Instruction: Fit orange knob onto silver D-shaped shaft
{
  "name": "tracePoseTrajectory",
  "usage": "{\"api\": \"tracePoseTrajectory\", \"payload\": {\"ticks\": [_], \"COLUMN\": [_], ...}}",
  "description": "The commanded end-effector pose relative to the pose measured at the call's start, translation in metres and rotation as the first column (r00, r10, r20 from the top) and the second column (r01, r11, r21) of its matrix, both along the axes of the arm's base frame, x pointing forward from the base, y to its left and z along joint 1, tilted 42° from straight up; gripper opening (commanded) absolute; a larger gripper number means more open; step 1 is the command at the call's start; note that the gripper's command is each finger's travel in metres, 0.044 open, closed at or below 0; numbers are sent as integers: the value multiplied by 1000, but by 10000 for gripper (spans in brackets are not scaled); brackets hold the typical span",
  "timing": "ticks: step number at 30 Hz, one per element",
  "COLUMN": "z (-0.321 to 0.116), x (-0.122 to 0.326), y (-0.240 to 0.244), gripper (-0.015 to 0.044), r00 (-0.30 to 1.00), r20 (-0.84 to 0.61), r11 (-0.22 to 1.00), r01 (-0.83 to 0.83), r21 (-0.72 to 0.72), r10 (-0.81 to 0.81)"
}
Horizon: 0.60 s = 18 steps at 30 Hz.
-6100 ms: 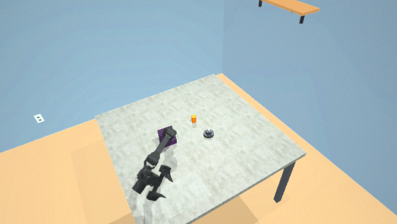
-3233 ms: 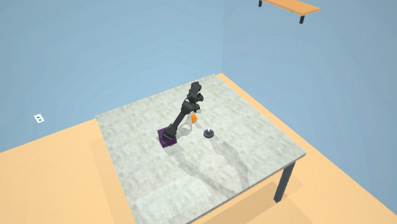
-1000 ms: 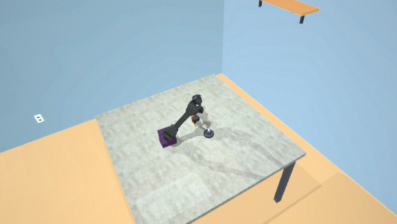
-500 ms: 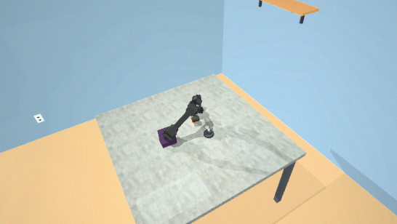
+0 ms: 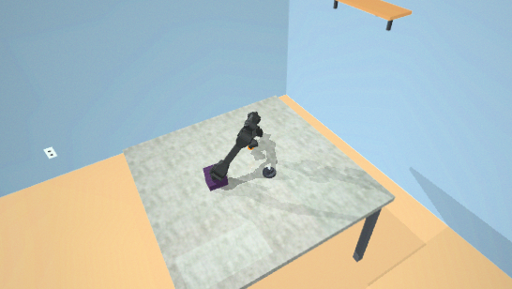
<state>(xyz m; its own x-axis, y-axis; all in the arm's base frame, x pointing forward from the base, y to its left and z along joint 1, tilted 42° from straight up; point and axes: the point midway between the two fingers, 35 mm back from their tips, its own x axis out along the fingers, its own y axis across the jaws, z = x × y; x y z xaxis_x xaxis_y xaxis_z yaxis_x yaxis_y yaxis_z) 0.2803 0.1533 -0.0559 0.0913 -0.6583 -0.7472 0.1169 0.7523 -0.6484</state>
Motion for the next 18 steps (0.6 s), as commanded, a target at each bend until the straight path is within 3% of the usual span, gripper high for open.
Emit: {"api": "tracePoseTrajectory", "payload": {"ticks": [1, 7, 18], "z": [20, 50, 56], "x": [-5, -13, -15], "y": [17, 38, 40], "gripper": [0, 0, 0], "r00": [1000, 1000, 1000], "r20": [-3, -3, 2], "r11": [1000, 1000, 995], "r01": [3, 4, -15], "r21": [3, 1, 102], "r10": [-3, -4, 14]}}
